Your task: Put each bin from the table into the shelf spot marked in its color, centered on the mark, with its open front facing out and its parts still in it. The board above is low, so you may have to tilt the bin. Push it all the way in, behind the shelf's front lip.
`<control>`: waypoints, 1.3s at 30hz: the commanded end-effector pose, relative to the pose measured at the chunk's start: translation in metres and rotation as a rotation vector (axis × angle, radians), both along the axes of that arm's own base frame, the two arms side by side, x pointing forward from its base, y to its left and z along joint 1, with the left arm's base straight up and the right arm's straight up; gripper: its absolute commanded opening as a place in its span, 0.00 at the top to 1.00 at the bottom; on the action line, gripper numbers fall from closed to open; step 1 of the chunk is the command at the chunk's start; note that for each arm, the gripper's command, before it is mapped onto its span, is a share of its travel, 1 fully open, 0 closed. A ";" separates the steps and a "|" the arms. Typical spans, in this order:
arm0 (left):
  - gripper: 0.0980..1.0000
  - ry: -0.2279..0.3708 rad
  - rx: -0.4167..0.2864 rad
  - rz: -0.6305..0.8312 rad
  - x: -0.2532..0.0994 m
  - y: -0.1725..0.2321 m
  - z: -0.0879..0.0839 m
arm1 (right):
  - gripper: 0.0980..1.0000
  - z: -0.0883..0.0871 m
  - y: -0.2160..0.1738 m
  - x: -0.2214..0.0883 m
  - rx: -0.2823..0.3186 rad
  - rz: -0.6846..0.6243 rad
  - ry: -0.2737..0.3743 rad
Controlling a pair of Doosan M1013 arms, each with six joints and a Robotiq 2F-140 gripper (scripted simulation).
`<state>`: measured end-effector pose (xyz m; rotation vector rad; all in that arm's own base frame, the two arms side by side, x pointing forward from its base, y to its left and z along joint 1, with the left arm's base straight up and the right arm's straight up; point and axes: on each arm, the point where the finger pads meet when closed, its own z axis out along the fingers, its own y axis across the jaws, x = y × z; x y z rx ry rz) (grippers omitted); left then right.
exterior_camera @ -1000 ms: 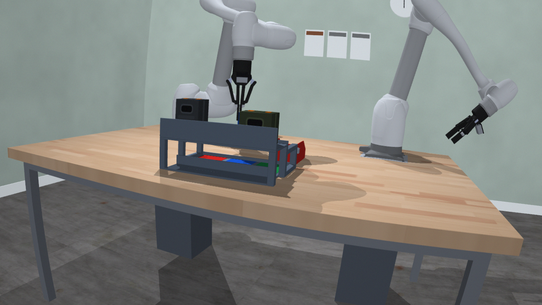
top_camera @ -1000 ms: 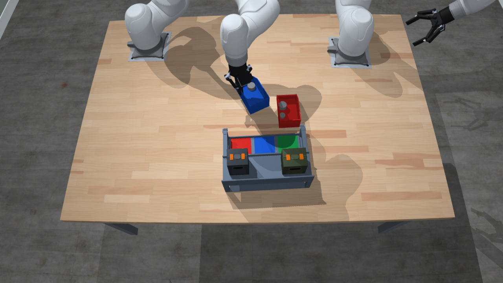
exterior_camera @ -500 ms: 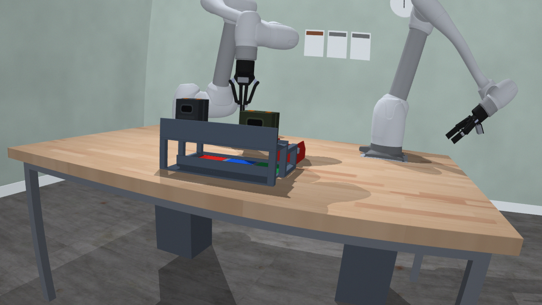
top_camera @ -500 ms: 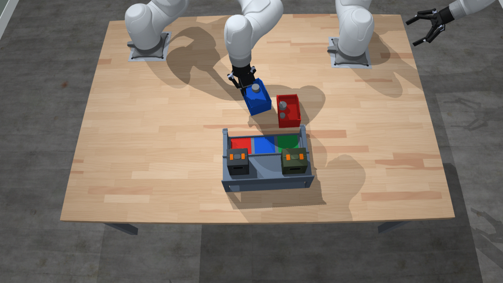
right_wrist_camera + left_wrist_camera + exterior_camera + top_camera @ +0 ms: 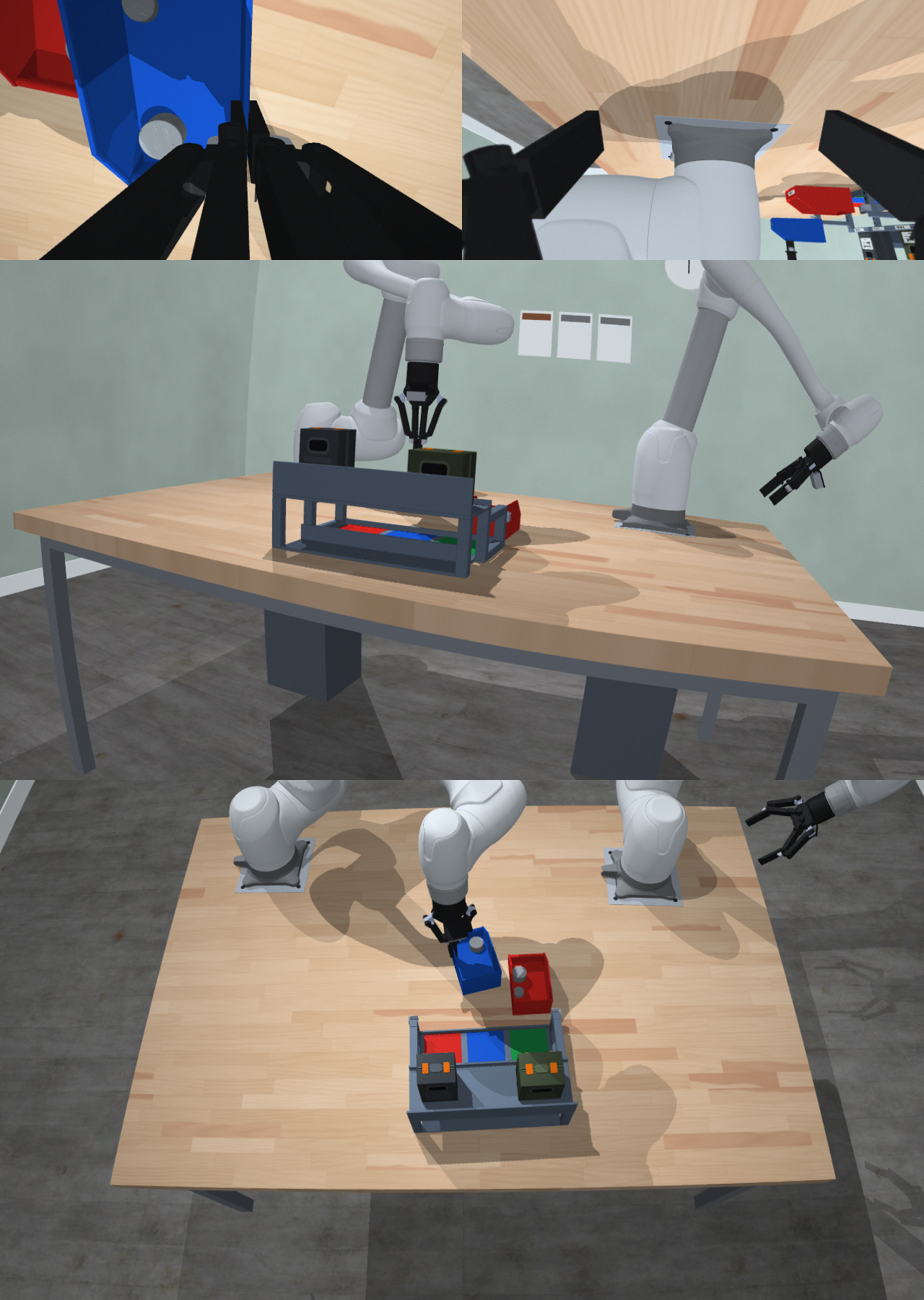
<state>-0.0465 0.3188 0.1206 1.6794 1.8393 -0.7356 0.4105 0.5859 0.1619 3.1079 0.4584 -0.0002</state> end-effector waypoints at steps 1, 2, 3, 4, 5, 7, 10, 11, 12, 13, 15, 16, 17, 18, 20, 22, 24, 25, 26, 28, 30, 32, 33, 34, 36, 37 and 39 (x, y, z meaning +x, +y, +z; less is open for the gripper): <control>0.00 0.000 0.001 0.000 0.000 0.000 0.000 | 1.00 0.001 0.003 0.001 0.001 -0.023 -0.001; 0.00 0.000 0.001 0.000 0.000 0.000 0.000 | 1.00 0.001 0.004 0.001 0.001 -0.030 -0.001; 0.00 0.000 0.001 0.000 0.000 0.000 0.000 | 1.00 0.001 0.005 0.001 0.001 -0.037 -0.001; 0.00 0.000 0.001 0.000 0.000 0.000 0.000 | 1.00 0.001 0.006 0.001 0.001 -0.044 -0.001; 0.00 0.000 0.001 0.000 0.000 0.000 0.000 | 1.00 0.001 0.007 0.002 0.001 -0.050 -0.001; 0.00 0.000 0.001 0.000 0.000 0.000 0.000 | 1.00 0.001 0.009 0.002 0.001 -0.063 -0.001; 0.00 0.000 0.001 0.000 0.000 0.000 0.000 | 1.00 0.001 0.010 0.002 0.001 -0.075 -0.001; 0.00 0.000 0.001 0.000 0.000 0.000 0.000 | 1.00 0.001 0.010 0.002 0.001 -0.075 -0.001; 0.00 0.000 0.001 0.000 0.000 0.000 0.000 | 1.00 0.001 0.011 0.002 0.001 -0.081 -0.001; 0.00 0.000 0.001 0.000 0.000 0.000 0.000 | 1.00 0.001 0.012 0.003 0.001 -0.087 -0.001; 0.00 0.000 0.001 0.000 0.000 0.000 0.000 | 1.00 0.001 0.013 0.003 0.001 -0.098 -0.001; 0.00 0.000 0.001 0.000 0.000 0.000 0.000 | 1.00 0.001 0.014 0.003 0.001 -0.103 -0.001; 0.00 0.000 0.001 0.000 0.000 0.000 0.000 | 1.00 0.001 0.015 0.003 0.001 -0.109 -0.001; 0.00 0.000 0.001 0.000 0.000 0.000 0.000 | 1.00 0.001 0.016 0.003 0.001 -0.114 -0.001; 0.00 0.000 0.001 0.000 0.000 0.000 0.000 | 1.00 0.001 0.017 0.004 0.001 -0.124 -0.001; 0.00 0.000 0.001 0.000 0.000 0.000 0.000 | 1.00 0.001 0.018 0.004 0.001 -0.133 -0.001; 0.00 0.000 0.001 0.000 0.000 0.000 0.000 | 1.00 0.001 0.019 0.004 0.001 -0.142 -0.001; 0.00 0.000 0.001 0.000 0.000 0.000 0.000 | 1.00 0.001 0.020 0.004 0.001 -0.146 -0.001; 0.00 0.000 0.001 0.000 0.000 0.000 0.000 | 1.00 0.001 0.020 0.004 0.001 -0.150 -0.001; 0.00 0.000 0.001 0.000 0.000 0.000 0.000 | 1.00 0.001 0.020 0.004 0.001 -0.150 -0.001; 0.00 0.000 0.001 0.000 0.000 0.000 0.000 | 1.00 0.001 0.021 0.005 0.001 -0.157 -0.001; 0.00 0.000 0.001 0.000 0.000 0.000 0.000 | 1.00 0.001 0.022 0.005 0.001 -0.164 -0.001; 0.00 0.000 0.001 0.000 0.000 0.000 0.000 | 1.00 0.001 0.023 0.005 0.001 -0.168 -0.001; 0.00 0.000 0.001 0.000 0.000 0.000 0.000 | 1.00 0.001 0.023 0.005 0.001 -0.171 -0.001; 0.00 0.000 0.001 0.000 0.000 0.000 0.000 | 1.00 0.001 0.024 0.005 0.001 -0.177 -0.001; 0.00 0.000 0.001 0.000 0.000 0.000 0.000 | 1.00 0.001 0.024 0.005 0.001 -0.180 -0.001; 0.00 0.000 0.001 0.000 0.000 0.000 0.000 | 1.00 0.001 0.025 0.005 0.001 -0.185 -0.001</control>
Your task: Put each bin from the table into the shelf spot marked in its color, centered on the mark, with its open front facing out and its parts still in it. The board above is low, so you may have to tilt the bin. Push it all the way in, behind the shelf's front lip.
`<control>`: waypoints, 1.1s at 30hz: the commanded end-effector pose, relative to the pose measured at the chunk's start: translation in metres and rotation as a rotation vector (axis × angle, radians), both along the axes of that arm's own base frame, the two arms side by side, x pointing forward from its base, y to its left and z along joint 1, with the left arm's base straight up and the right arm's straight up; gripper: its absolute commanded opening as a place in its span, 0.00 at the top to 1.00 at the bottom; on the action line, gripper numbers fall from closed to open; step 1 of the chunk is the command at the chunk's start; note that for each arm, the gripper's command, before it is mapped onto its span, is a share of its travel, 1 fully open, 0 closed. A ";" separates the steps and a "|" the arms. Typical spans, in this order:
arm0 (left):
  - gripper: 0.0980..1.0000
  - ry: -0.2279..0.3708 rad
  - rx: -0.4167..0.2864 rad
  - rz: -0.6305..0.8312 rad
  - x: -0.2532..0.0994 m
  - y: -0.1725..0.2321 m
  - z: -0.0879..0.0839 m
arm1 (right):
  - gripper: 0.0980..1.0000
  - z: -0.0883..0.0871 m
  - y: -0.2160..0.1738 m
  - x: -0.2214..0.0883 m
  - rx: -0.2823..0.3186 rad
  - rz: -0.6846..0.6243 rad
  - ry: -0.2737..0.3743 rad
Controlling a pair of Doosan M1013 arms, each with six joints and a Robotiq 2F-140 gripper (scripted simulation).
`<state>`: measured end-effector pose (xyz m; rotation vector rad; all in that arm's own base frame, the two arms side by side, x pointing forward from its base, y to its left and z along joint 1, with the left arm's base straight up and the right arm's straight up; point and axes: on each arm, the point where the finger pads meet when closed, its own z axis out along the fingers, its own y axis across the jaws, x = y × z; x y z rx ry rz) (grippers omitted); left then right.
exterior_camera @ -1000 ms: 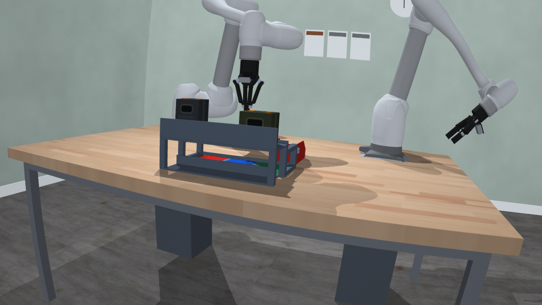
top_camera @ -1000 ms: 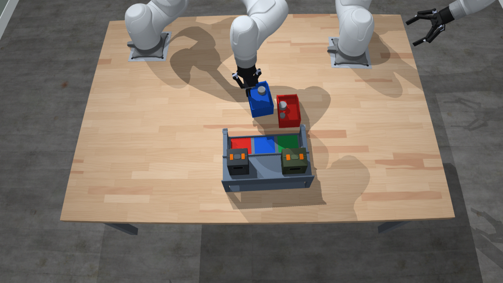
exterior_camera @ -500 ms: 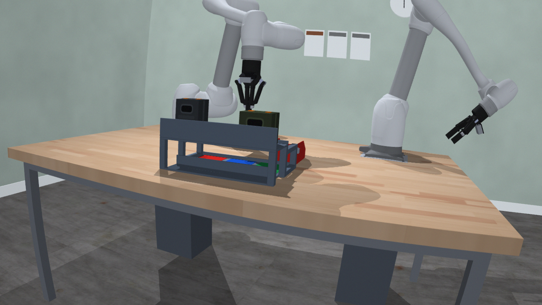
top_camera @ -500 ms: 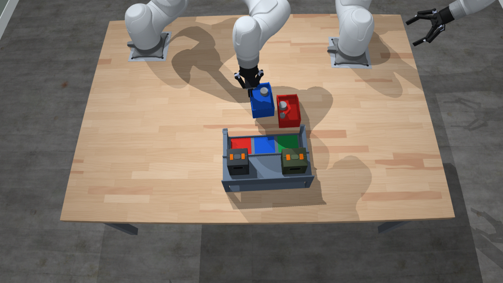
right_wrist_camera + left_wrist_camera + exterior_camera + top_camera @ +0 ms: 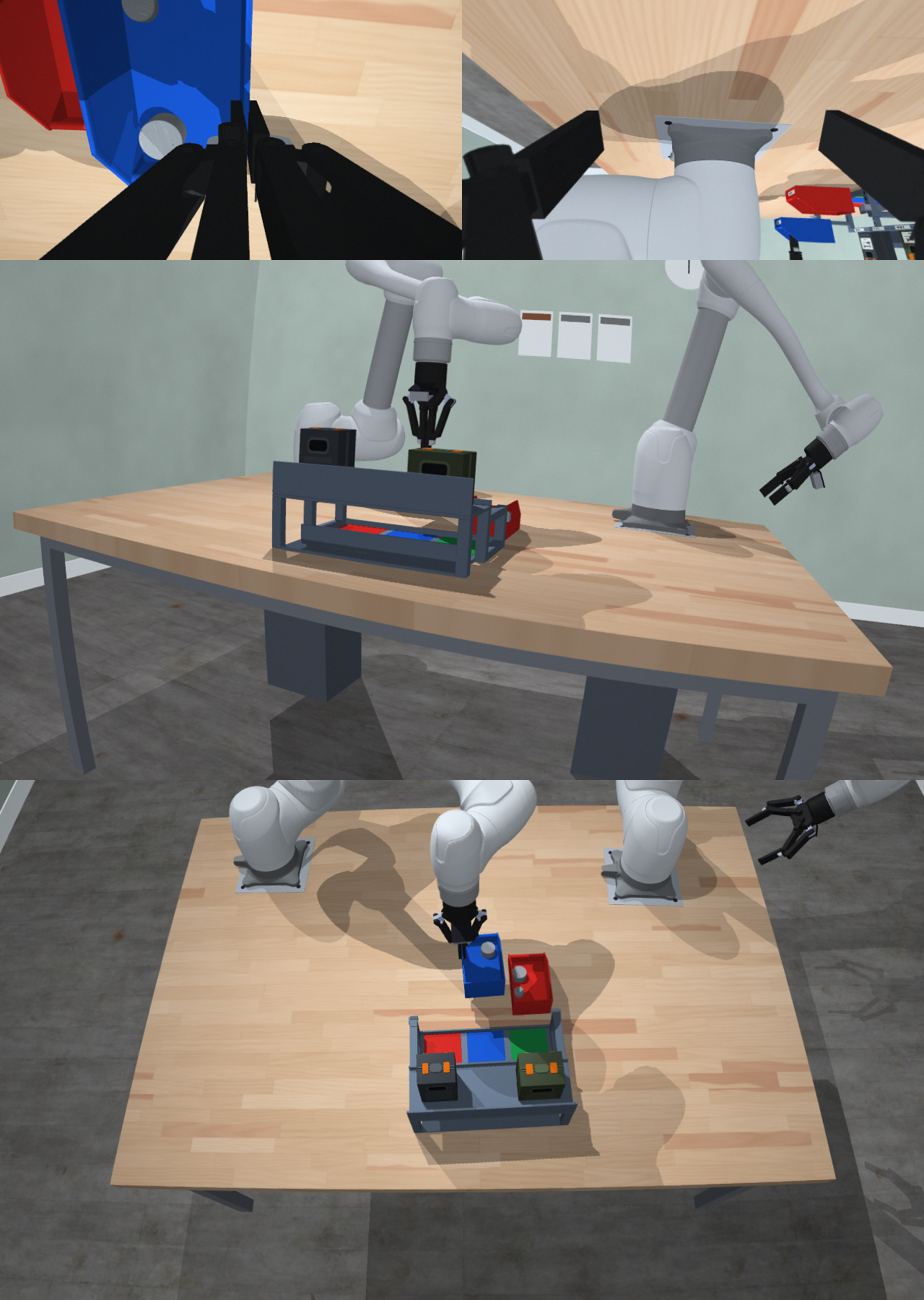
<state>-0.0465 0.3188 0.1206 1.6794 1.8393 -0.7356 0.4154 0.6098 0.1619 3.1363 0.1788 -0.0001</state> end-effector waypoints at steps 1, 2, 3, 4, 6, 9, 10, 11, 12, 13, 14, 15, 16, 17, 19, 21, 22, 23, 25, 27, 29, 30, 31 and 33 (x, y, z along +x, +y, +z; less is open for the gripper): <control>0.00 0.000 0.001 0.000 0.000 0.000 0.000 | 1.00 0.001 0.001 0.000 0.001 -0.008 -0.001; 0.00 0.000 0.001 0.000 0.000 0.000 0.000 | 1.00 0.001 0.002 0.000 0.001 -0.010 -0.001; 0.00 0.000 0.001 0.000 0.000 0.000 0.000 | 1.00 0.001 0.002 0.000 0.001 -0.013 -0.001; 0.00 0.000 0.001 0.000 0.000 0.000 0.000 | 1.00 0.001 0.002 0.001 0.001 -0.015 -0.001; 0.00 0.000 0.001 0.000 0.000 0.000 0.000 | 1.00 0.001 0.002 0.001 0.001 -0.015 -0.001; 0.00 0.000 0.001 0.000 0.000 0.000 0.000 | 1.00 0.001 0.003 0.001 0.001 -0.020 -0.001; 0.00 0.000 0.001 0.000 0.000 0.000 0.000 | 1.00 0.001 0.003 0.001 0.001 -0.021 -0.001; 0.00 0.000 0.001 0.000 0.000 0.000 0.000 | 1.00 0.001 0.003 0.001 0.001 -0.023 -0.001; 0.00 0.000 0.001 0.000 0.000 0.000 0.000 | 1.00 0.001 0.004 0.001 0.001 -0.024 -0.001; 0.00 0.000 0.001 0.000 0.000 0.000 0.000 | 1.00 0.001 0.004 0.001 0.001 -0.025 -0.001; 0.00 0.000 0.001 0.000 0.000 0.000 0.000 | 1.00 0.001 0.004 0.001 0.001 -0.026 -0.001; 0.00 0.000 0.001 0.000 0.000 0.000 0.000 | 1.00 0.001 0.004 0.001 0.001 -0.027 -0.001; 0.00 0.000 0.001 0.000 0.000 0.000 0.000 | 1.00 0.001 0.004 0.001 0.001 -0.028 -0.001; 0.00 0.000 0.001 0.000 0.000 0.000 0.000 | 1.00 0.001 0.004 0.001 0.001 -0.029 -0.001; 0.00 0.000 0.001 0.000 0.000 0.000 0.000 | 1.00 0.001 0.004 0.001 0.001 -0.030 -0.001; 0.00 0.000 0.001 0.000 0.000 0.000 0.000 | 1.00 0.001 0.004 0.001 0.001 -0.031 -0.001; 0.00 0.000 0.001 0.000 0.000 0.000 0.000 | 1.00 0.001 0.004 0.001 0.001 -0.031 -0.001; 0.00 0.000 0.001 0.000 0.000 0.000 0.000 | 1.00 0.001 0.004 0.001 0.001 -0.031 -0.001; 0.00 0.000 0.001 0.000 0.000 0.000 0.000 | 1.00 0.001 0.005 0.001 0.001 -0.032 -0.001; 0.00 0.000 0.001 0.000 0.000 0.000 0.000 | 1.00 0.001 0.005 0.001 0.001 -0.032 -0.001; 0.00 0.000 0.001 0.000 0.000 0.000 0.000 | 1.00 0.001 0.005 0.001 0.001 -0.032 -0.001; 0.00 0.000 0.001 0.000 0.000 0.000 0.000 | 1.00 0.001 0.005 0.001 0.001 -0.032 -0.001; 0.00 0.000 0.001 0.000 0.000 0.000 0.000 | 1.00 0.001 0.005 0.001 0.001 -0.032 -0.001; 0.00 0.000 0.001 0.000 0.000 0.000 0.000 | 1.00 0.001 0.005 0.001 0.001 -0.033 -0.001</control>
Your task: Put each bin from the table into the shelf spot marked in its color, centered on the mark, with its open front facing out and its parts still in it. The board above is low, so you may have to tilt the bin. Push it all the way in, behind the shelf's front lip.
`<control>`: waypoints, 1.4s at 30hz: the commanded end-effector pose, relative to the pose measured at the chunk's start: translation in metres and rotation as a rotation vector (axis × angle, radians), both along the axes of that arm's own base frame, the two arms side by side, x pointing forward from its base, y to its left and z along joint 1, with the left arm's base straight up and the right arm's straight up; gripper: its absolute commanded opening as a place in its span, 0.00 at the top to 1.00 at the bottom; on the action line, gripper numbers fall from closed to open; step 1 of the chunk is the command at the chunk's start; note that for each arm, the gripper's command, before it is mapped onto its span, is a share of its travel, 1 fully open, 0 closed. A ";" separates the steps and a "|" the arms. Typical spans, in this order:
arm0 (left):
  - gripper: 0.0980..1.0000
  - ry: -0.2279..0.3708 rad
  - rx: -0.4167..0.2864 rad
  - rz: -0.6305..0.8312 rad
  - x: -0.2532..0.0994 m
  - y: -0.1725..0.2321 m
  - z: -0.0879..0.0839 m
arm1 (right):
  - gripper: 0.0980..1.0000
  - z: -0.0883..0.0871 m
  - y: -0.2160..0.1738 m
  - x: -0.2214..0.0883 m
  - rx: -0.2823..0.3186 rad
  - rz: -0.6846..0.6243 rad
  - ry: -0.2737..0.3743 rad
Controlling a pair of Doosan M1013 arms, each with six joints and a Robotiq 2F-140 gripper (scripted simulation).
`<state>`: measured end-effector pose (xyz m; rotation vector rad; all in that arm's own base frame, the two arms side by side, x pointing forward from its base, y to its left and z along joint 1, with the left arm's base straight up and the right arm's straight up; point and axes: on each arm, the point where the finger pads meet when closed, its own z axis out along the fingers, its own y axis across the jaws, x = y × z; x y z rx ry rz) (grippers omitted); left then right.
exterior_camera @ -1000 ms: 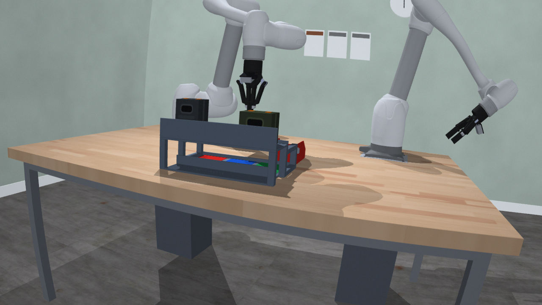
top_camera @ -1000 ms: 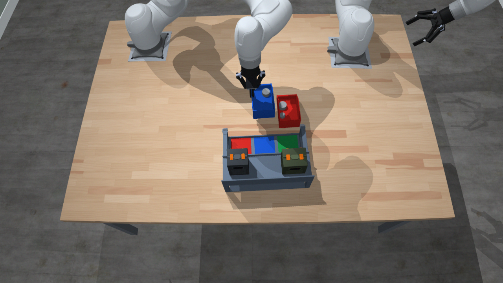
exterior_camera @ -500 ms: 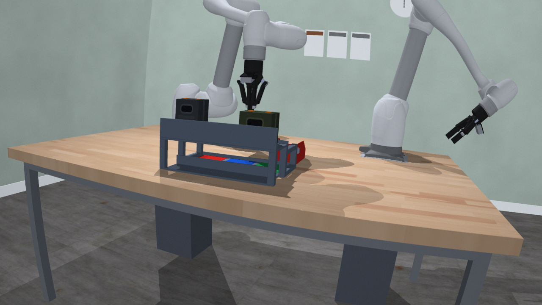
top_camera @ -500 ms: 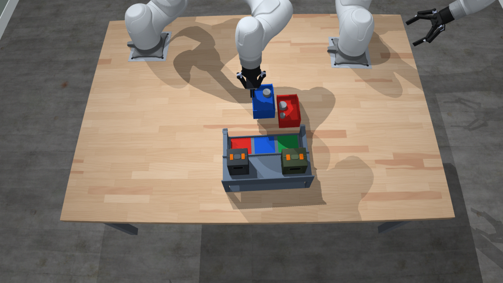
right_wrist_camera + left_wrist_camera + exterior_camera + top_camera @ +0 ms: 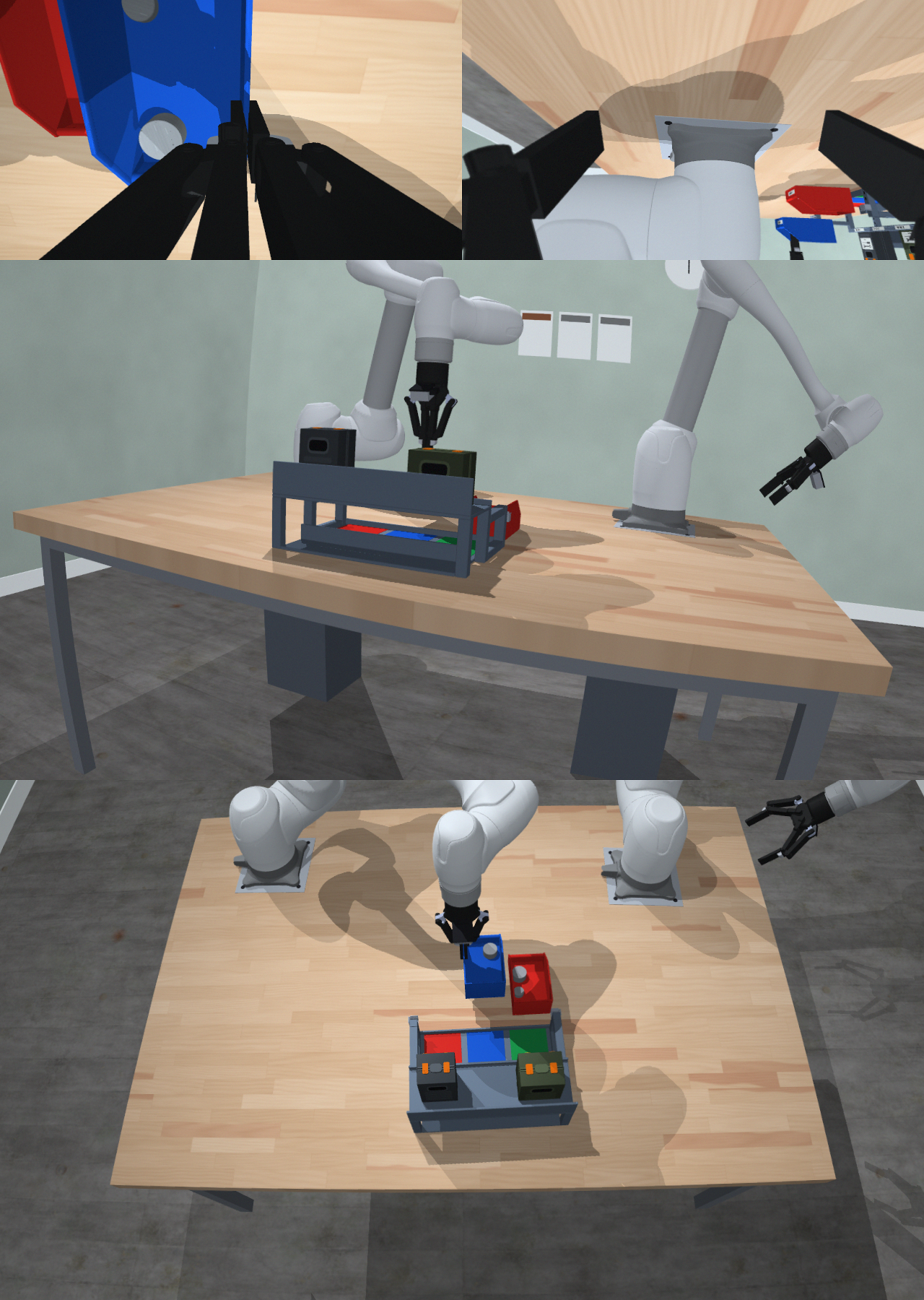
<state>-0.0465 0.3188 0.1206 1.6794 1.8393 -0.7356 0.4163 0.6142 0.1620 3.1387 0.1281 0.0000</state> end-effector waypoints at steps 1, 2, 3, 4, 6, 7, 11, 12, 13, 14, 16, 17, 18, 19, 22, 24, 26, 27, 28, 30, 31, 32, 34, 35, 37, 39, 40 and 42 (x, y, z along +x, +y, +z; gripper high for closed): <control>0.00 0.000 0.001 0.000 0.000 0.000 0.000 | 1.00 0.001 0.000 0.000 0.001 0.000 -0.001; 0.00 0.000 0.001 0.000 0.000 0.000 0.000 | 1.00 0.001 0.000 0.000 0.001 0.000 -0.001; 0.00 0.000 0.001 0.000 0.000 0.000 0.000 | 1.00 0.001 0.000 0.000 0.001 0.000 -0.001; 0.00 0.000 0.001 0.000 0.000 0.000 0.000 | 1.00 0.001 0.000 0.000 0.001 0.000 -0.001; 0.00 0.000 0.001 0.000 0.000 0.000 0.000 | 1.00 0.001 0.000 0.000 0.001 0.000 -0.001; 0.00 0.000 0.001 0.000 0.000 0.000 0.000 | 1.00 0.001 0.000 0.000 0.001 0.000 -0.001; 0.00 0.000 0.001 0.000 0.000 0.000 0.000 | 1.00 0.001 0.000 0.000 0.001 0.000 -0.001; 0.00 0.000 0.001 0.000 0.000 0.000 0.000 | 1.00 0.001 0.000 0.000 0.001 0.000 -0.001; 0.00 0.000 0.001 0.000 0.000 0.000 0.000 | 1.00 0.001 0.000 0.000 0.001 0.000 -0.001; 0.00 0.000 0.001 0.000 0.000 0.000 0.000 | 1.00 0.001 0.000 0.000 0.001 0.000 -0.001; 0.00 0.000 0.001 0.000 0.000 0.000 0.000 | 1.00 0.001 0.000 0.000 0.001 0.000 -0.001; 0.00 0.000 0.001 0.000 0.000 0.000 0.000 | 1.00 0.000 0.000 0.001 0.001 0.000 -0.001; 0.00 0.000 0.001 0.000 0.000 0.000 0.000 | 1.00 0.000 0.000 0.001 0.001 0.000 -0.001; 0.00 0.000 0.001 0.000 0.000 0.000 0.000 | 1.00 -0.001 0.000 0.002 0.001 0.000 -0.001; 0.00 0.000 0.001 0.000 0.000 0.000 0.000 | 1.00 -0.005 0.001 0.005 0.001 0.000 -0.001; 0.00 0.000 0.001 0.000 0.000 0.000 0.000 | 1.00 -0.005 0.001 0.005 0.001 0.000 -0.001; 0.00 0.000 0.001 0.000 0.000 0.000 0.000 | 1.00 -0.010 0.001 0.008 0.001 0.000 -0.001; 0.00 0.000 0.001 0.000 0.000 0.000 0.000 | 1.00 -0.012 0.001 0.009 0.001 0.000 -0.001; 0.00 0.000 0.001 0.000 0.000 0.000 0.000 | 1.00 -0.014 0.001 0.011 0.001 0.000 -0.001; 0.00 0.000 0.001 0.000 0.000 0.000 0.000 | 1.00 -0.020 0.002 0.015 0.001 0.000 -0.001; 0.00 0.000 0.001 0.000 0.000 0.000 0.000 | 1.00 -0.023 0.002 0.017 0.001 0.000 -0.001; 0.00 0.000 0.001 0.000 0.000 0.000 0.000 | 1.00 -0.026 0.002 0.019 0.001 0.000 -0.001; 0.00 0.000 0.001 0.000 0.000 0.000 0.000 | 1.00 -0.032 0.002 0.024 0.001 0.000 -0.001; 0.00 0.000 0.001 0.000 0.000 0.000 0.000 | 1.00 -0.035 0.002 0.026 0.001 0.000 -0.001; 0.00 0.000 0.001 0.000 0.000 0.000 0.000 | 1.00 -0.040 0.003 0.030 0.001 0.000 -0.001; 0.00 0.000 0.001 0.000 0.000 0.000 0.000 | 1.00 -0.045 0.003 0.033 0.001 0.000 -0.001; 0.00 0.000 0.001 0.000 0.000 0.000 0.000 | 1.00 -0.045 0.003 0.033 0.001 0.000 -0.001; 0.00 0.000 0.001 0.000 0.000 0.000 0.000 | 1.00 -0.047 0.003 0.034 0.001 0.000 -0.001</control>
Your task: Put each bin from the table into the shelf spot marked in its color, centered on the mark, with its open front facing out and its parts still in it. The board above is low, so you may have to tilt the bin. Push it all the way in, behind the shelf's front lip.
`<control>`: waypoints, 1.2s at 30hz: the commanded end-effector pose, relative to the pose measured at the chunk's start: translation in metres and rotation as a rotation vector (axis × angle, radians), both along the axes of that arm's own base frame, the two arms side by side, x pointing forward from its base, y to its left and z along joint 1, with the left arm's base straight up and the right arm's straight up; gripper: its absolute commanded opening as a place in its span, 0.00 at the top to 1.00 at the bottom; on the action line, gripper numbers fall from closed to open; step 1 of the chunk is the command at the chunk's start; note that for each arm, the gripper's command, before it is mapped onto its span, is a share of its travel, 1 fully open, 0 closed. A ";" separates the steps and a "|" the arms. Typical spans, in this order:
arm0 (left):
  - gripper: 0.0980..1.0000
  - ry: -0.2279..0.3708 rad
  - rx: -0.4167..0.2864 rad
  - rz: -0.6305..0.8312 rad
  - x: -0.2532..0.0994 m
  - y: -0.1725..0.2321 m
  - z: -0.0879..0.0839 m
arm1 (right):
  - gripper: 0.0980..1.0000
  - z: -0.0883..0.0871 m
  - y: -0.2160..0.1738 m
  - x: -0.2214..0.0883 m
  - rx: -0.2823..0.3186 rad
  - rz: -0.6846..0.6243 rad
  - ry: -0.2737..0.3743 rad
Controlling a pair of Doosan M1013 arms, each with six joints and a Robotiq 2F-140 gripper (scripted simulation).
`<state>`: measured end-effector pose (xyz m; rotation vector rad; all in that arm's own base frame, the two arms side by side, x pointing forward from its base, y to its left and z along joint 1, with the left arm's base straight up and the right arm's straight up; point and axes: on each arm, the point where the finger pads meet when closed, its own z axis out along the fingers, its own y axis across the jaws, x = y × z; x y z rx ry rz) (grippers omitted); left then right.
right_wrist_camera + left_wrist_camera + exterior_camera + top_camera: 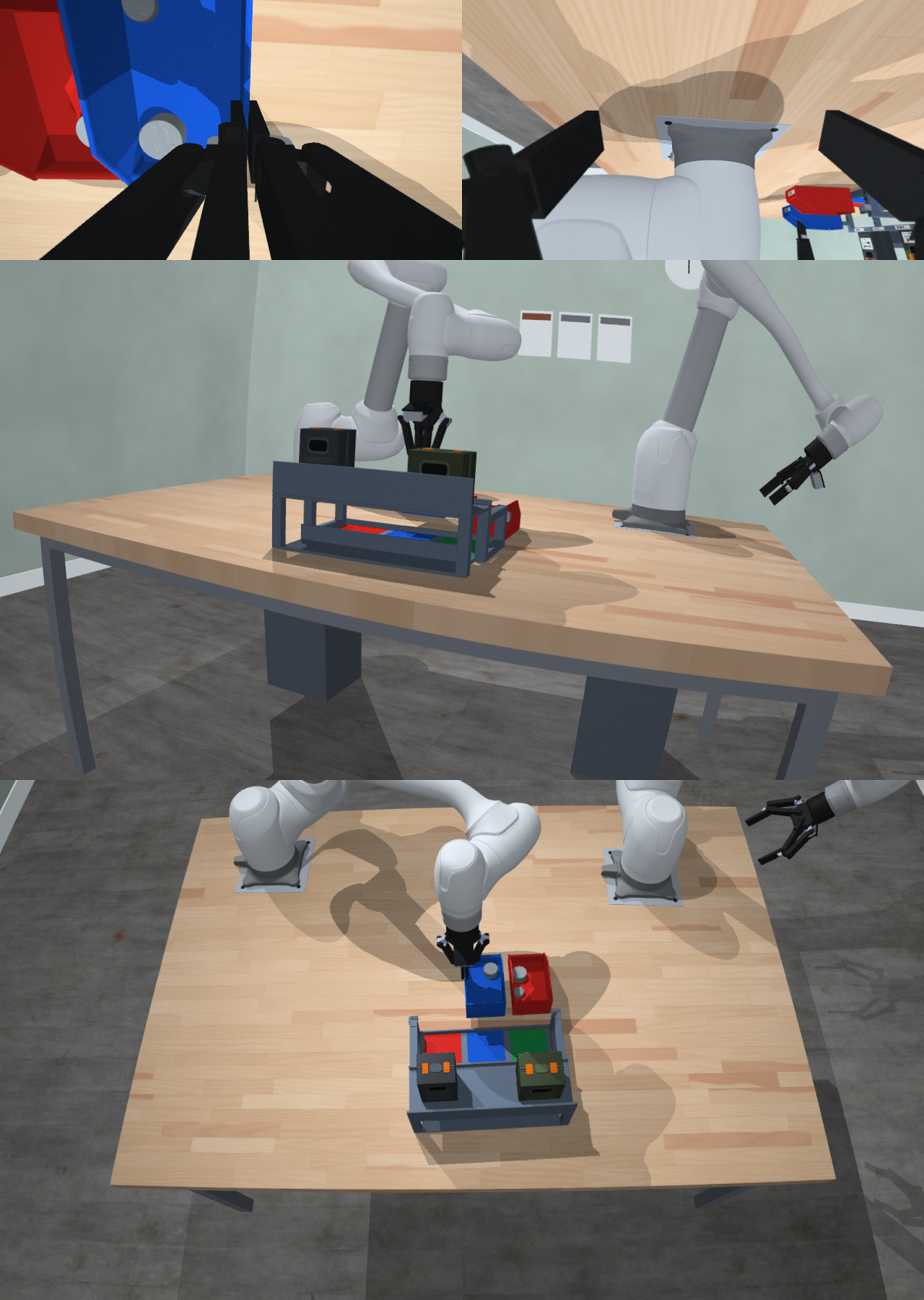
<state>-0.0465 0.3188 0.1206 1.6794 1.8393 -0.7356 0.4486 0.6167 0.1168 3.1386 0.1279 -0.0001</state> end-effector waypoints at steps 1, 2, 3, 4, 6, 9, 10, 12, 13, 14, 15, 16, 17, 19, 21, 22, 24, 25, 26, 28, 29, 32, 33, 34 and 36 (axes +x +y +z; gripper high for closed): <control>0.00 0.000 0.001 0.000 0.000 0.000 0.000 | 1.00 -0.004 0.001 0.004 0.002 0.000 -0.001; 0.00 0.000 0.001 0.000 0.000 0.000 0.000 | 1.00 -0.005 0.001 0.005 0.002 0.000 -0.001; 0.00 0.000 0.001 0.000 0.000 0.000 0.000 | 1.00 -0.006 0.001 0.006 0.002 0.000 -0.001; 0.00 0.000 0.001 0.000 0.000 0.000 0.000 | 1.00 -0.007 0.001 0.006 0.002 0.000 -0.001; 0.00 0.000 0.001 0.000 0.000 0.000 0.000 | 1.00 -0.009 0.001 0.007 0.002 0.000 -0.001; 0.00 0.000 0.001 0.000 0.000 0.000 0.000 | 1.00 -0.010 0.001 0.008 0.002 0.000 -0.001; 0.00 0.000 0.001 0.000 0.000 0.000 0.000 | 1.00 -0.010 0.001 0.008 0.002 0.000 -0.001; 0.00 0.000 0.001 0.000 0.000 0.000 0.000 | 1.00 -0.010 0.001 0.008 0.002 0.000 -0.001; 0.00 0.000 0.001 0.000 0.000 0.000 0.000 | 1.00 -0.010 0.001 0.008 0.002 0.000 -0.001; 0.00 0.000 0.001 0.000 0.000 0.000 0.000 | 1.00 -0.010 0.001 0.008 0.002 0.000 -0.001; 0.00 0.000 0.001 0.000 0.000 0.000 0.000 | 1.00 -0.010 0.001 0.008 0.002 0.000 -0.001; 0.00 0.000 0.001 0.000 0.000 0.000 0.000 | 1.00 -0.010 0.001 0.008 0.002 0.000 -0.001; 0.00 0.000 0.001 0.000 0.000 0.000 0.000 | 1.00 -0.010 0.001 0.008 0.002 0.000 -0.001; 0.00 0.000 0.001 0.000 0.000 0.000 0.000 | 1.00 -0.010 0.001 0.008 0.002 0.000 -0.001; 0.00 0.000 0.001 0.000 0.000 0.000 0.000 | 1.00 -0.010 0.001 0.008 0.002 0.000 -0.001; 0.00 0.000 0.001 0.000 0.000 0.000 0.000 | 1.00 -0.010 0.001 0.008 0.002 0.000 -0.001; 0.00 0.000 0.001 0.000 0.000 0.000 0.000 | 1.00 -0.010 0.001 0.008 0.002 0.000 -0.001; 0.00 0.000 0.001 0.000 0.000 0.000 0.000 | 1.00 -0.010 0.001 0.008 0.002 0.000 0.000; 0.00 0.000 0.001 0.000 0.000 0.000 0.000 | 1.00 -0.009 0.001 0.008 0.002 0.000 0.000; 0.00 0.000 0.001 0.000 0.000 0.000 0.000 | 1.00 -0.009 0.001 0.008 0.001 0.000 0.002; 0.00 0.000 0.001 0.000 0.000 0.000 0.000 | 1.00 -0.009 0.001 0.008 0.001 0.000 0.003; 0.00 0.000 0.001 0.000 0.000 0.000 0.000 | 1.00 -0.009 0.001 0.008 0.001 0.000 0.007; 0.00 0.000 0.001 0.000 0.000 0.000 0.000 | 1.00 -0.009 0.001 0.008 0.001 0.000 0.007; 0.00 0.000 0.001 0.000 0.000 0.000 0.000 | 1.00 -0.009 0.001 0.008 0.001 0.000 0.009; 0.00 0.000 0.001 0.000 0.000 0.000 0.000 | 1.00 -0.008 0.001 0.009 0.000 0.000 0.015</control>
